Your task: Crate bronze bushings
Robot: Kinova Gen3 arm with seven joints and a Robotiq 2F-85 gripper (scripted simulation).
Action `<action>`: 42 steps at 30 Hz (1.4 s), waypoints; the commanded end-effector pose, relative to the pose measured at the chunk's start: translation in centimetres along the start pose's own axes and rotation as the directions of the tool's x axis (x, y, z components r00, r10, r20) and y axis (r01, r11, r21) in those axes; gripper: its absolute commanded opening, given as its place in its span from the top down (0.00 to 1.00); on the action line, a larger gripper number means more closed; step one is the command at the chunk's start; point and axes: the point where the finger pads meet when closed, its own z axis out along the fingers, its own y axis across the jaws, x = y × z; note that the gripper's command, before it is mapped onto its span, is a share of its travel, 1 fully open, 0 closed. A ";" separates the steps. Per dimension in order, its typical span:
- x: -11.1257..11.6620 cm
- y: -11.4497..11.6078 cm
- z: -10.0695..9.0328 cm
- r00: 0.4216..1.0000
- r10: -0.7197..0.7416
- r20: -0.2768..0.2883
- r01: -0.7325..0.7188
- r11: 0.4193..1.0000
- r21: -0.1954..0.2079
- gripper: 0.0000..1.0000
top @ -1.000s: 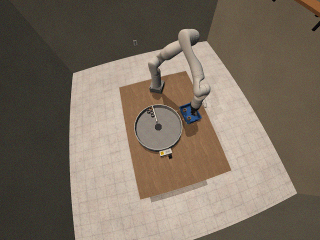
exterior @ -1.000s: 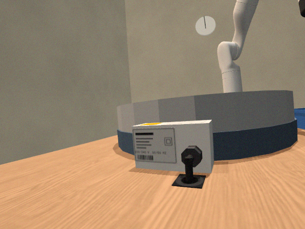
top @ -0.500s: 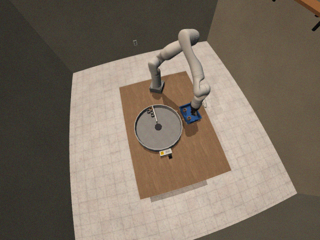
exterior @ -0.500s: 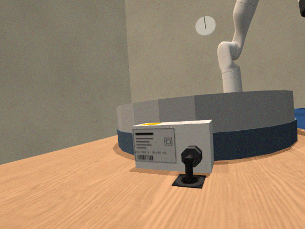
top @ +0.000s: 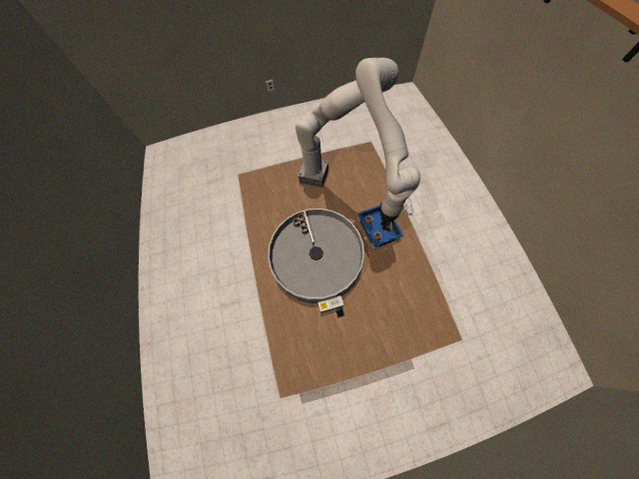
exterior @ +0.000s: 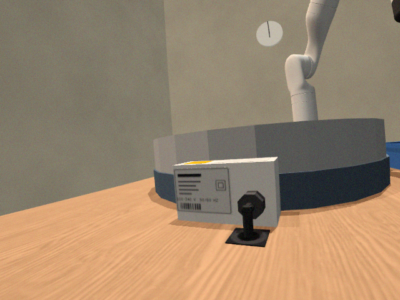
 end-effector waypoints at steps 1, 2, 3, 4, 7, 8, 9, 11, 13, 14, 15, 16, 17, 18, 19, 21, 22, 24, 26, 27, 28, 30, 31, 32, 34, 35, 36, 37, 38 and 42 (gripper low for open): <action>0.0 0.0 -0.1 1.000 0.000 -0.001 0.000 1.000 -0.002 0.84; 0.0 0.0 -0.1 1.000 0.000 -0.001 0.000 1.000 -0.002 0.84; 0.0 0.0 -0.1 1.000 0.000 -0.001 0.000 1.000 -0.002 0.84; 0.0 0.0 -0.1 1.000 0.000 -0.001 0.000 1.000 -0.002 0.84; 0.0 0.0 -0.1 1.000 0.000 -0.001 0.000 1.000 -0.002 0.84; 0.0 0.0 -0.1 1.000 0.000 -0.001 0.000 1.000 -0.002 0.84; 0.0 0.0 -0.1 1.000 0.000 -0.001 0.000 1.000 -0.002 0.84; 0.0 0.0 -0.1 1.000 0.000 -0.001 0.000 1.000 -0.002 0.84; 0.0 0.0 -0.1 1.000 0.000 -0.001 0.000 1.000 -0.002 0.84; 0.0 0.0 -0.1 1.000 0.000 -0.001 0.000 1.000 -0.002 0.84; 0.0 0.0 -0.1 1.000 0.000 -0.001 0.000 1.000 -0.002 0.84; 0.0 0.0 -0.1 1.000 0.000 -0.001 0.000 1.000 -0.002 0.84; 0.0 0.0 -0.1 1.000 0.000 -0.001 0.000 1.000 -0.002 0.84; 0.0 0.0 -0.1 1.000 0.000 -0.001 0.000 1.000 -0.002 0.84; 0.0 0.0 -0.1 1.000 0.000 -0.001 0.000 1.000 -0.002 0.84; 0.0 0.0 -0.1 1.000 0.000 -0.001 0.000 1.000 -0.002 0.84; 0.0 0.0 -0.1 1.000 0.000 -0.001 0.000 1.000 -0.002 0.84; 0.0 0.0 -0.1 1.000 0.000 -0.001 0.000 1.000 -0.002 0.84; 0.0 0.0 -0.1 1.000 0.000 -0.001 0.000 1.000 -0.002 0.84; -1.0 -0.2 0.0 1.000 0.026 -0.001 -0.026 1.000 -0.002 0.86; -2.0 -0.5 0.0 0.999 0.052 -0.001 -0.052 0.999 -0.002 0.86; -4.0 -1.1 0.2 0.995 0.104 -0.002 -0.104 0.995 -0.002 0.86; -5.0 -1.4 0.2 0.991 0.130 -0.002 -0.130 0.991 -0.002 0.86; -5.0 -1.4 0.2 0.991 0.130 -0.002 -0.130 0.991 -0.002 0.86; -5.0 -1.4 0.2 0.991 0.130 -0.002 -0.130 0.991 -0.002 0.86; -5.0 -1.4 0.2 0.991 0.130 -0.002 -0.130 0.991 -0.002 0.86; -5.0 -1.4 0.2 0.991 0.130 -0.002 -0.130 0.991 -0.002 0.86; -5.0 -1.4 0.2 0.991 0.130 -0.002 -0.130 0.991 -0.002 0.86; -5.0 -1.4 0.2 0.991 0.130 -0.002 -0.130 0.991 -0.002 0.86; -5.0 -1.4 0.2 0.991 0.130 -0.002 -0.130 0.991 -0.002 0.86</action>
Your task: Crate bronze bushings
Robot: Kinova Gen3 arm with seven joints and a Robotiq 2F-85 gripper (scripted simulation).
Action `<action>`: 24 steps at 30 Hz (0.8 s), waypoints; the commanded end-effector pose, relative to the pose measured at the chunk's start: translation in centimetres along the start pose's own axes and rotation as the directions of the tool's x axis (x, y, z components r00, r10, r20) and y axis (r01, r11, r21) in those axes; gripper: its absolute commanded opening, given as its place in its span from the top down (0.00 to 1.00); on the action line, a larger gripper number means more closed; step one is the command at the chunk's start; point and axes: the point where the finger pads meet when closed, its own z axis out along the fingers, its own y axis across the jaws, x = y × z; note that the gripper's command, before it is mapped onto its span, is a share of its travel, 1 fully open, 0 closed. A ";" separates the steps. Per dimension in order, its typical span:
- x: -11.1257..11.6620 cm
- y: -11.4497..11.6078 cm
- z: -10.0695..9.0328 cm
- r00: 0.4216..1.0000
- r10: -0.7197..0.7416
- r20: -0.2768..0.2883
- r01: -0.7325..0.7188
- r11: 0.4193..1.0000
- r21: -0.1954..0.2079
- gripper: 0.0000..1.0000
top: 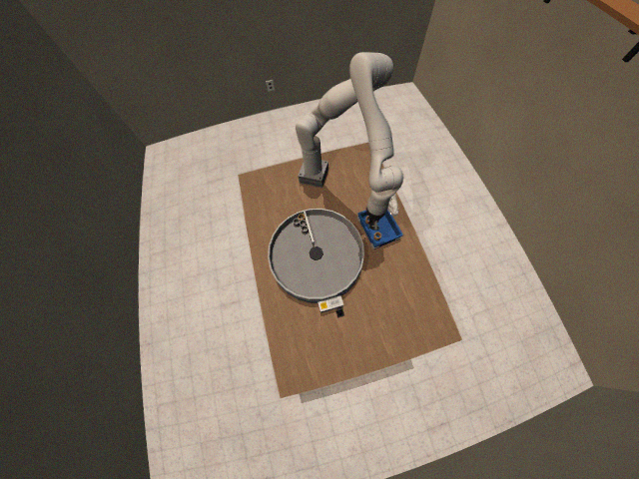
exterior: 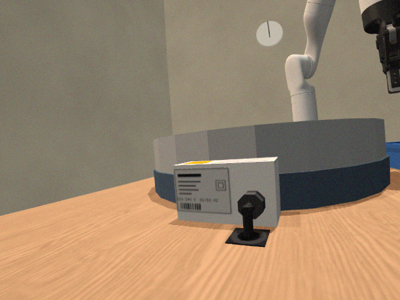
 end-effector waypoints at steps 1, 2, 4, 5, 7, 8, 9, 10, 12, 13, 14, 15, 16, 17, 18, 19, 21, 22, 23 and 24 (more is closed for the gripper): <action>0.0 0.0 -0.1 1.000 0.000 -0.002 0.000 1.000 -0.002 0.86; -1.0 -0.1 0.0 1.000 0.026 -0.001 -0.026 1.000 -0.001 0.86; -3.1 -0.4 0.1 0.997 0.078 -0.002 -0.078 0.997 -0.001 0.86; -4.1 -0.6 0.2 0.995 0.105 -0.002 -0.105 0.995 -0.001 0.86; -5.1 -0.8 0.2 0.991 0.130 -0.002 -0.130 0.991 -0.001 0.86; -5.1 -0.8 0.2 0.991 0.130 -0.002 -0.130 0.991 -0.001 0.86; -5.1 -0.8 0.2 0.991 0.130 -0.002 -0.130 0.991 -0.001 0.86; -5.1 -0.8 0.2 0.991 0.130 -0.002 -0.130 0.991 -0.001 0.86; -5.1 -0.8 0.2 0.991 0.130 -0.002 -0.130 0.991 -0.001 0.86; -5.1 -0.8 0.2 0.991 0.130 -0.002 -0.130 0.991 -0.001 0.86; -5.1 -0.8 0.2 0.991 0.130 -0.002 -0.130 0.991 -0.001 0.86; -5.1 -0.8 0.2 0.991 0.130 -0.002 -0.130 0.991 -0.001 0.86; -5.1 -0.8 0.2 0.991 0.130 -0.002 -0.130 0.991 -0.001 0.86; -5.1 -0.8 0.2 0.991 0.130 -0.002 -0.130 0.991 -0.001 0.86; -5.1 -0.8 0.2 0.991 0.130 -0.002 -0.130 0.991 -0.001 0.86; -6.1 -0.9 0.3 0.988 0.156 -0.002 -0.156 0.988 -0.001 0.86; -8.2 -1.3 0.4 0.978 0.208 -0.002 -0.208 0.978 -0.001 0.86; -9.2 -1.4 0.5 0.972 0.233 -0.002 -0.233 0.972 -0.001 0.86; -10.3 -1.6 0.6 0.966 0.259 -0.002 -0.259 0.966 -0.001 0.86; -10.3 -1.6 0.6 0.966 0.259 -0.002 -0.259 0.966 -0.001 0.86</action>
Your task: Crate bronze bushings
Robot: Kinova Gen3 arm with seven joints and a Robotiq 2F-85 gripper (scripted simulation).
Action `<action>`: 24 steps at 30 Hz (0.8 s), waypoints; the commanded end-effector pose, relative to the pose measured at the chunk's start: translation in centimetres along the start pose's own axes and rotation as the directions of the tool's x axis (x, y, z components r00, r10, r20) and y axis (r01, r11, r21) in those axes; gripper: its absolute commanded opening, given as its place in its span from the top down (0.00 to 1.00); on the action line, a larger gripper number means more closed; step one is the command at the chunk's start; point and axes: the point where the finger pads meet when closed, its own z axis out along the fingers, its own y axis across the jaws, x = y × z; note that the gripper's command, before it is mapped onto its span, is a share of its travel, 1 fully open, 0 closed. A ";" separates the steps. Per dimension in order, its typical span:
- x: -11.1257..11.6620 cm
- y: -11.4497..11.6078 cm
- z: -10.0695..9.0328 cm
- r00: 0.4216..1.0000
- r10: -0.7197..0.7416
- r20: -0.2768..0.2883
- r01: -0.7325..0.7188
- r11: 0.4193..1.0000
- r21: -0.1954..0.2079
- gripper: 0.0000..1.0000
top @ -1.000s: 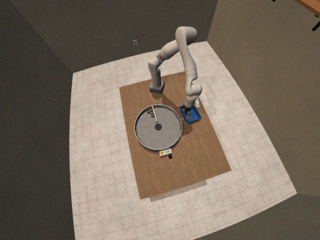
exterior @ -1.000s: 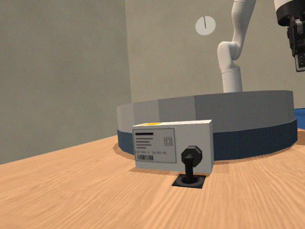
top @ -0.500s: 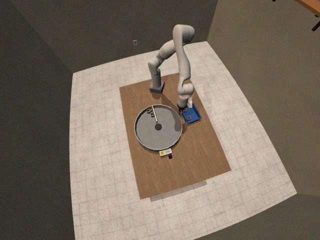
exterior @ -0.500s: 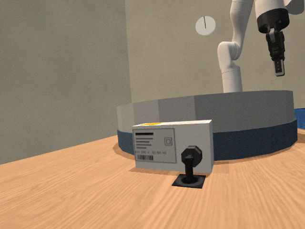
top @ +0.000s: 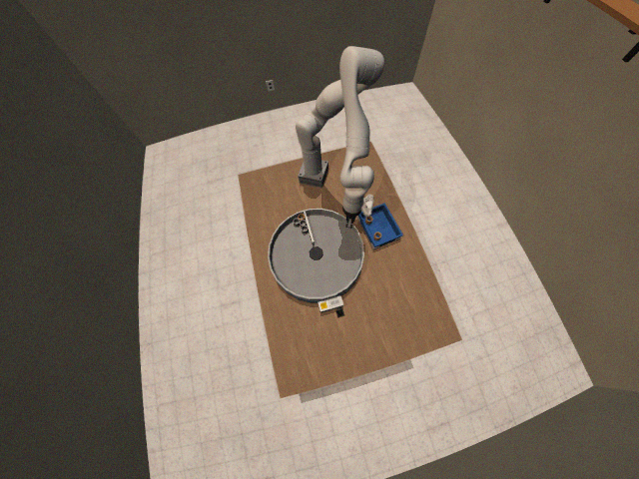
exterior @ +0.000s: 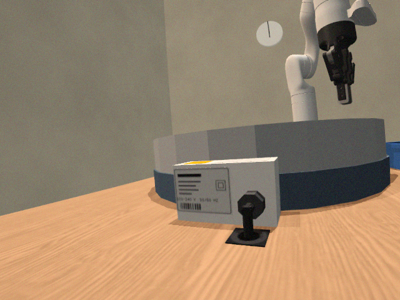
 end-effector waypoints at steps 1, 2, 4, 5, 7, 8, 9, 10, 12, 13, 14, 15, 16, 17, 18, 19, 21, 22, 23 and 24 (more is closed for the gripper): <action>-1.4 0.1 -0.2 0.999 0.036 -0.002 -0.036 0.999 0.004 0.86; -1.4 0.1 -0.2 0.999 0.036 -0.002 -0.036 0.999 0.004 0.86; -1.4 0.1 -0.2 0.999 0.036 -0.002 -0.036 0.999 0.004 0.86; -1.4 0.1 -0.2 0.999 0.036 -0.002 -0.036 0.999 0.004 0.86; -1.4 0.1 -0.2 0.999 0.036 -0.002 -0.036 0.999 0.004 0.86; -1.4 0.1 -0.2 0.999 0.036 -0.002 -0.036 0.999 0.004 0.86; -1.4 0.1 -0.2 0.999 0.036 -0.002 -0.036 0.999 0.004 0.86; -1.4 0.1 -0.2 0.999 0.036 -0.002 -0.036 0.999 0.004 0.86; -2.4 0.2 -0.1 0.998 0.062 -0.002 -0.062 0.998 0.004 0.86; -3.4 0.3 0.0 0.996 0.088 -0.002 -0.088 0.996 0.004 0.86; -4.5 0.3 0.0 0.993 0.114 -0.002 -0.114 0.993 0.004 0.86; -5.5 0.4 0.1 0.990 0.140 -0.002 -0.140 0.990 0.004 0.86; -6.6 0.5 0.2 0.986 0.166 -0.002 -0.166 0.986 0.004 0.86; -6.6 0.5 0.2 0.986 0.166 -0.002 -0.166 0.986 0.004 0.86; -6.6 0.5 0.2 0.986 0.166 -0.002 -0.166 0.986 0.004 0.86; -6.6 0.5 0.2 0.986 0.166 -0.002 -0.166 0.986 0.004 0.86; -6.6 0.5 0.2 0.986 0.166 -0.002 -0.166 0.986 0.004 0.86; -6.6 0.5 0.2 0.986 0.166 -0.002 -0.166 0.986 0.004 0.86; -6.6 0.5 0.2 0.986 0.166 -0.002 -0.166 0.986 0.004 0.86; -6.6 0.5 0.2 0.986 0.166 -0.002 -0.166 0.986 0.004 0.86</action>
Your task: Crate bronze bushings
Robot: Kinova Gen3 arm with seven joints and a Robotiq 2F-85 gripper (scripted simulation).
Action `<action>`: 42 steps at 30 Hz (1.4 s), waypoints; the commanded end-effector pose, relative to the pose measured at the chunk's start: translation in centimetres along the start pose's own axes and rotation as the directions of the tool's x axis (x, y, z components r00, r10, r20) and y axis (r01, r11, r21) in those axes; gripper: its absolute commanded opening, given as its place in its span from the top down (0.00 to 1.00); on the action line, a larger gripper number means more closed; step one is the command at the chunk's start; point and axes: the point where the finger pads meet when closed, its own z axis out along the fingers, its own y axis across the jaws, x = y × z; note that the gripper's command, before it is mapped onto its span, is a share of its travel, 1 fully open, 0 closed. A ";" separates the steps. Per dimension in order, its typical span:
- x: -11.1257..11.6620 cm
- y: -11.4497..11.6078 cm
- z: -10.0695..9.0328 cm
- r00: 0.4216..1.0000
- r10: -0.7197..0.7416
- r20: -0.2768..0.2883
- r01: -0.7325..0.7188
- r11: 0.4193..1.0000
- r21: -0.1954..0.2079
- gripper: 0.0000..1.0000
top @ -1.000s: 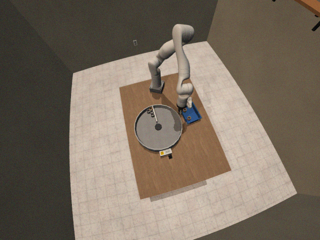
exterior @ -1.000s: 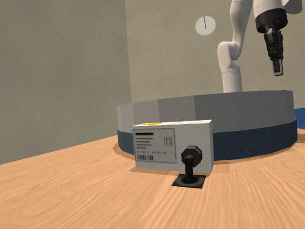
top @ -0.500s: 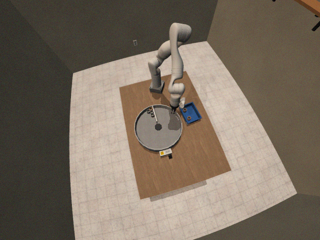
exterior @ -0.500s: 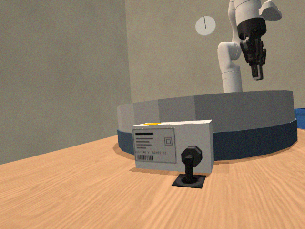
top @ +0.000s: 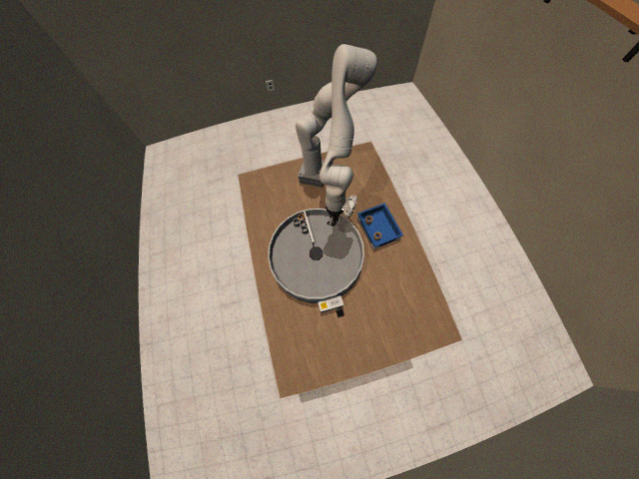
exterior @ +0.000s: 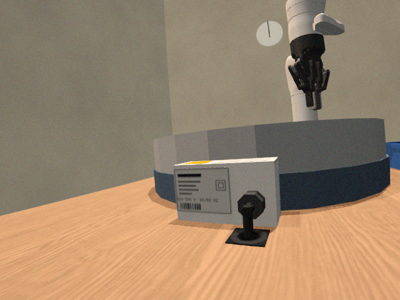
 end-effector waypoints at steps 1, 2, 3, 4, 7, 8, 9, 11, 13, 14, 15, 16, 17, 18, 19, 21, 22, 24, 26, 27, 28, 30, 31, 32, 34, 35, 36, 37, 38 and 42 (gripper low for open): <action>0.0 0.1 -0.1 1.000 0.002 -0.001 -0.002 1.000 -0.001 0.86; 0.0 0.1 -0.1 1.000 0.002 -0.001 -0.002 1.000 -0.001 0.86; 0.0 0.1 -0.1 1.000 0.002 -0.001 -0.002 1.000 -0.001 0.86; 0.0 0.1 -0.1 1.000 0.002 -0.001 -0.002 1.000 -0.001 0.86; -3.1 0.8 0.1 0.997 0.080 -0.002 -0.080 0.997 -0.001 0.86; -4.1 1.0 0.2 0.994 0.106 -0.002 -0.106 0.994 -0.001 0.86; -5.1 1.3 0.3 0.991 0.132 -0.002 -0.132 0.991 -0.001 0.86; -5.1 1.3 0.3 0.991 0.132 -0.002 -0.132 0.991 -0.001 0.86; -5.1 1.3 0.3 0.991 0.132 -0.002 -0.132 0.991 -0.001 0.86; -5.1 1.3 0.3 0.991 0.132 -0.002 -0.132 0.991 -0.001 0.86; -5.1 1.3 0.3 0.991 0.132 -0.002 -0.132 0.991 -0.001 0.86; -5.1 1.3 0.3 0.991 0.132 -0.002 -0.132 0.991 -0.001 0.86; -5.1 1.3 0.3 0.991 0.132 -0.002 -0.132 0.991 -0.001 0.86; -5.1 1.3 0.3 0.991 0.132 -0.002 -0.132 0.991 -0.001 0.86; -5.1 1.3 0.3 0.991 0.132 -0.002 -0.132 0.991 -0.001 0.86; -5.1 1.3 0.3 0.991 0.132 -0.002 -0.132 0.991 -0.001 0.86; -6.1 1.5 0.3 0.988 0.157 -0.002 -0.157 0.988 -0.001 0.86; -8.1 2.0 0.4 0.978 0.209 -0.002 -0.209 0.978 -0.001 0.86; -10.1 2.5 0.6 0.966 0.260 -0.002 -0.260 0.966 -0.001 0.86; -10.1 2.5 0.6 0.966 0.260 -0.002 -0.260 0.966 -0.001 0.86; -10.1 2.5 0.6 0.966 0.260 -0.002 -0.260 0.966 -0.001 0.86; -10.1 2.5 0.6 0.966 0.260 -0.002 -0.260 0.966 -0.001 0.86; -10.1 2.5 0.6 0.966 0.260 -0.002 -0.260 0.966 -0.001 0.86; -10.1 2.5 0.6 0.966 0.260 -0.002 -0.260 0.966 -0.001 0.86; -10.1 2.5 0.6 0.966 0.260 -0.002 -0.260 0.966 -0.001 0.86; -10.1 2.5 0.6 0.966 0.260 -0.002 -0.260 0.966 -0.001 0.86; -10.1 2.5 0.6 0.966 0.260 -0.002 -0.260 0.966 -0.001 0.86; -10.1 2.5 0.6 0.966 0.260 -0.002 -0.260 0.966 -0.001 0.86; -10.1 2.5 0.6 0.966 0.260 -0.002 -0.260 0.966 -0.001 0.86; -14.1 3.5 0.8 0.934 0.358 -0.003 -0.358 0.934 -0.001 0.86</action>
